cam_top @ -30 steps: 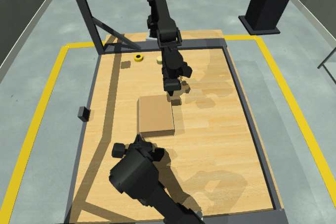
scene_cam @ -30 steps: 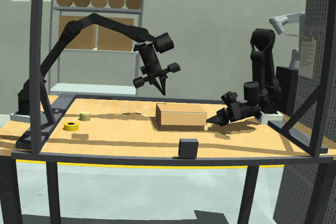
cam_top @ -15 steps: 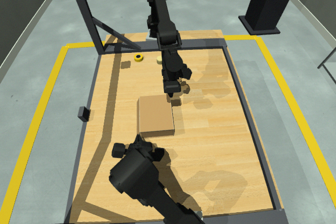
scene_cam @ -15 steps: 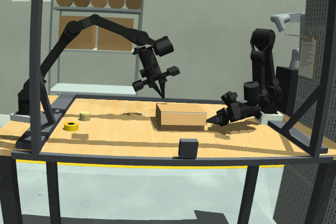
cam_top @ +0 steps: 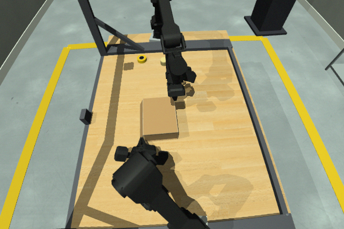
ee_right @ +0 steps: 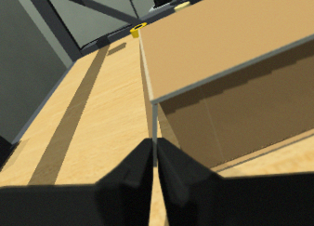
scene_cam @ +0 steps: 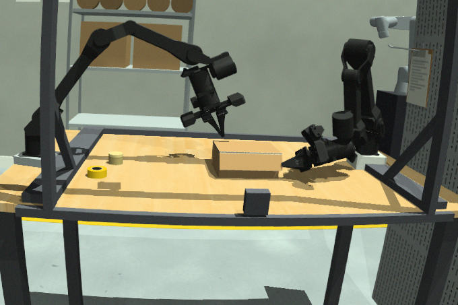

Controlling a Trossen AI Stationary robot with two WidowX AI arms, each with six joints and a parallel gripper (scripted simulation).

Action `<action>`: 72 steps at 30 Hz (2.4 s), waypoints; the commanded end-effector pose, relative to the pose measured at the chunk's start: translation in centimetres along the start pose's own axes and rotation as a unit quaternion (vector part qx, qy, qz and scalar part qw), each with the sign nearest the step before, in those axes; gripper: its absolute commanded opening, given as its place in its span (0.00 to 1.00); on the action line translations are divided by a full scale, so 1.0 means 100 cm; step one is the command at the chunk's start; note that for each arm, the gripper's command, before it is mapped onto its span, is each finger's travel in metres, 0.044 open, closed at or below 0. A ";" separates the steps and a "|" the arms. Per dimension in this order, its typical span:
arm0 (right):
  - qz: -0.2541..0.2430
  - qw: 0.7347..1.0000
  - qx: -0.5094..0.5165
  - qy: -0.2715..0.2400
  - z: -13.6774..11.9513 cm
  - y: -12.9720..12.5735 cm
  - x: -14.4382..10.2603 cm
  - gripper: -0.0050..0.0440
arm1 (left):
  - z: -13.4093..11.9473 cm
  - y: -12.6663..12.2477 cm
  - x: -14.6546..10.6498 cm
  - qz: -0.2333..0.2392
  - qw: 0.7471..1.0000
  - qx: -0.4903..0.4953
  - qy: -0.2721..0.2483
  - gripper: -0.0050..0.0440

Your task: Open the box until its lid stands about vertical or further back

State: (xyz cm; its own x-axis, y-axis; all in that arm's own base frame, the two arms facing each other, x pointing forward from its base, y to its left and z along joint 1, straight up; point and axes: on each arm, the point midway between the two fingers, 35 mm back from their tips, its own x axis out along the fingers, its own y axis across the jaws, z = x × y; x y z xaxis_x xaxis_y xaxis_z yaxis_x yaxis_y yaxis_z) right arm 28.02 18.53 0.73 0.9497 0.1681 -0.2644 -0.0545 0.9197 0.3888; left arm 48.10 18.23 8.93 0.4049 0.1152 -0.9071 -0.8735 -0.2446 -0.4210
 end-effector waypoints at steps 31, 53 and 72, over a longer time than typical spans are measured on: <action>0.003 1.000 0.006 -0.002 0.002 0.002 0.000 0.12 | 0.000 0.003 0.009 -0.007 1.000 -0.001 0.000 0.00; 0.005 1.000 0.011 -0.007 0.008 0.009 -0.001 0.12 | 0.000 0.003 0.017 -0.012 1.000 -0.001 0.000 0.00; 0.007 1.000 0.010 -0.005 0.015 0.015 -0.004 0.12 | 0.001 -0.001 0.010 -0.020 1.000 0.000 -0.001 0.00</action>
State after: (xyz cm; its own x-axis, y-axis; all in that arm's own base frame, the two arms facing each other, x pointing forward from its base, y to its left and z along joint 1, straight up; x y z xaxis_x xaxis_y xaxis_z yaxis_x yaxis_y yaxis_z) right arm 27.96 18.84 1.79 0.9487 0.1667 -0.2685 -0.0513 0.9195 0.3897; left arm 48.61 18.56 7.90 0.4380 0.1290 -0.8897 -0.8567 -0.2402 -0.4565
